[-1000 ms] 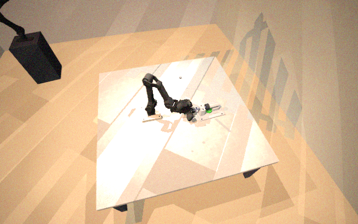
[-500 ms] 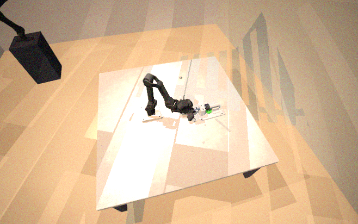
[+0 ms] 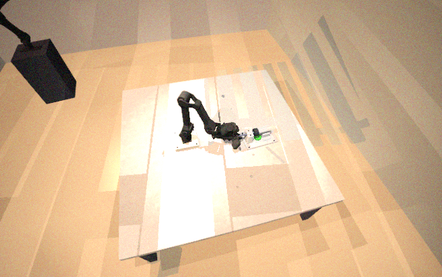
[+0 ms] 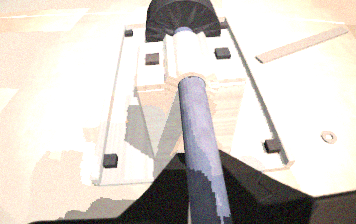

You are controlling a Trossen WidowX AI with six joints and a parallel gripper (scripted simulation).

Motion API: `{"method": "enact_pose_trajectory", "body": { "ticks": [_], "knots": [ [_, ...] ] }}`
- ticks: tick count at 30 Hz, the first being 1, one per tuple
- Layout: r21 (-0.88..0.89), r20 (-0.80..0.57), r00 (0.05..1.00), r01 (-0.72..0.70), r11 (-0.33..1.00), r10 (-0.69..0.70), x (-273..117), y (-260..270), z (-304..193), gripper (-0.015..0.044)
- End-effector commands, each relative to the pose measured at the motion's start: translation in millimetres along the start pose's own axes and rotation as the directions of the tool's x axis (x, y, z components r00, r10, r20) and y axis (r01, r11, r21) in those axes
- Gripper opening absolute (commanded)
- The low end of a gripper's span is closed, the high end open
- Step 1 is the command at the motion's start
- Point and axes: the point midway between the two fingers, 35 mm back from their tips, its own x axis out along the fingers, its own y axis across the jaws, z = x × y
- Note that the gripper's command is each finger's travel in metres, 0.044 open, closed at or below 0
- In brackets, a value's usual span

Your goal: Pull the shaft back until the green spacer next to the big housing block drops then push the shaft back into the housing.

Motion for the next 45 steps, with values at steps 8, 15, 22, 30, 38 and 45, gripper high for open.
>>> {"method": "enact_pose_trajectory", "body": {
  "ticks": [8, 15, 22, 30, 38, 45],
  "knots": [
    [0.001, 0.002, 1.0, 0.001, 1.0, -0.001, 3.6, -0.1, 3.0, 0.0],
    [0.001, 0.002, 1.0, 0.001, 1.0, -0.001, 5.6, 0.0, 4.1, 0.0],
    [0.001, 0.002, 1.0, 0.001, 1.0, -0.001, 7.5, 0.0, 5.3, 0.0],
    [0.001, 0.002, 1.0, 0.001, 1.0, -0.001, 9.8, 0.0, 6.7, 0.0],
    [0.001, 0.003, 1.0, 0.001, 1.0, -0.001, 12.0, 0.0, 8.1, 0.0],
    [0.001, 0.003, 1.0, 0.001, 1.0, -0.001, 14.0, 0.1, 9.2, 0.0]
  ]
}}
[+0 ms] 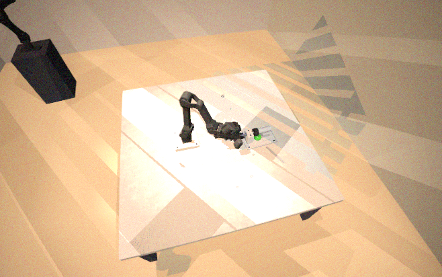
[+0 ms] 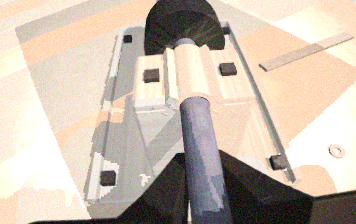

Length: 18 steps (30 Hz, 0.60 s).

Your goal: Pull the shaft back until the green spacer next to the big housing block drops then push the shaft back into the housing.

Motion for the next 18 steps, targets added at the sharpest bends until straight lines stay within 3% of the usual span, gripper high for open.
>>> {"method": "enact_pose_trajectory", "body": {
  "ticks": [1, 18],
  "knots": [
    [0.001, 0.002, 1.0, 0.0, 1.0, 0.0, 1.7, 0.1, 1.9, 0.0],
    [0.001, 0.002, 1.0, 0.0, 1.0, 0.0, 6.4, 0.2, 4.8, 0.0]
  ]
}}
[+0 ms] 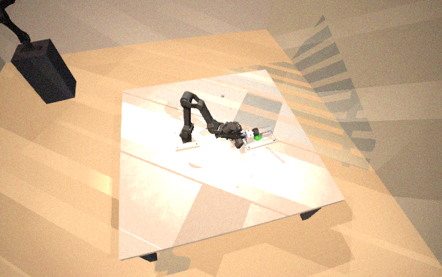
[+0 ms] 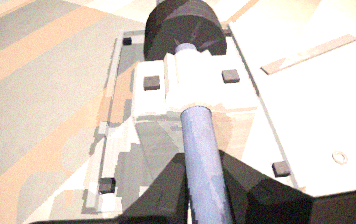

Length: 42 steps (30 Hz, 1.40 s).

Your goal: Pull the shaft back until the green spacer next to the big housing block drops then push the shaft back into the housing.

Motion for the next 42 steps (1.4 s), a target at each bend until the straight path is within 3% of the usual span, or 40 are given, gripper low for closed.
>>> {"method": "enact_pose_trajectory", "body": {
  "ticks": [1, 34, 42],
  "knots": [
    [0.001, 0.002, 1.0, 0.0, 1.0, 0.0, 1.7, 0.2, 1.9, 0.0],
    [0.001, 0.003, 1.0, 0.0, 1.0, 0.0, 9.5, 0.4, 7.2, 0.0],
    [0.002, -0.001, 1.0, 0.0, 1.0, 0.0, 6.9, -0.2, 3.7, 0.021]
  ]
}}
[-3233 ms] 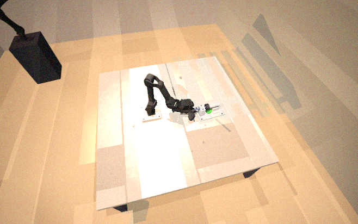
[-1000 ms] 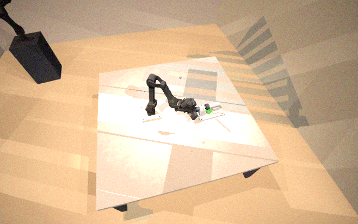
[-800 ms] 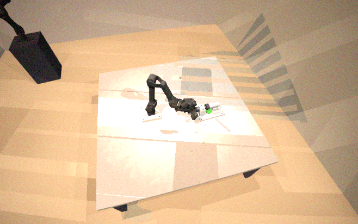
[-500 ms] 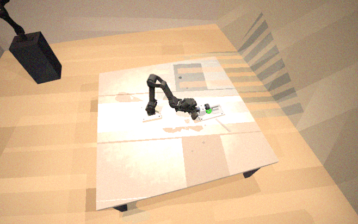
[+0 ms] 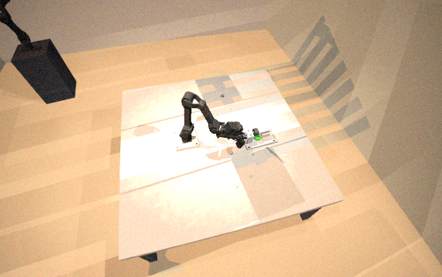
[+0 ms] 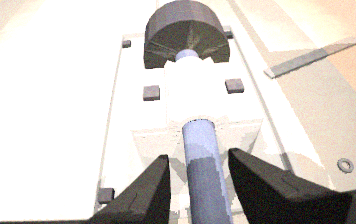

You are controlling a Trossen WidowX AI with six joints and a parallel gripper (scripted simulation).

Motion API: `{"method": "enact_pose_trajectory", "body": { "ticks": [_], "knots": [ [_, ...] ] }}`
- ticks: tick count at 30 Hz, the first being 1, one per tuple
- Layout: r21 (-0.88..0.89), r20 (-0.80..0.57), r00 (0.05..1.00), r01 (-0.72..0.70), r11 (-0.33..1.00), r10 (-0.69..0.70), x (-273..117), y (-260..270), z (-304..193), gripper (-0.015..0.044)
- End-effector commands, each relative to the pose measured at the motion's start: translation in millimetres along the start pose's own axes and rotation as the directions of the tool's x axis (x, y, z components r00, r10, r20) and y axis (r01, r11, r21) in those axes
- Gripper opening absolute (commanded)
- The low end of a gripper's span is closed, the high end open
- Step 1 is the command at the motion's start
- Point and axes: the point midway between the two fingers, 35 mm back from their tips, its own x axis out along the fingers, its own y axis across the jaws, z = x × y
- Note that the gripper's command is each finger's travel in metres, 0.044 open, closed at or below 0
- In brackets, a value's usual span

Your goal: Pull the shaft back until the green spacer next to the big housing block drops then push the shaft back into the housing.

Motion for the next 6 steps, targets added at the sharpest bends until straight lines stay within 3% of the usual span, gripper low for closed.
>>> {"method": "enact_pose_trajectory", "body": {
  "ticks": [1, 6],
  "knots": [
    [0.0, 0.0, 1.0, 0.001, 1.0, -0.001, -0.3, -0.3, -0.1, 0.0236],
    [0.0, 0.0, 1.0, 0.001, 1.0, -0.001, -5.0, -0.8, 0.4, 0.0368]
  ]
}}
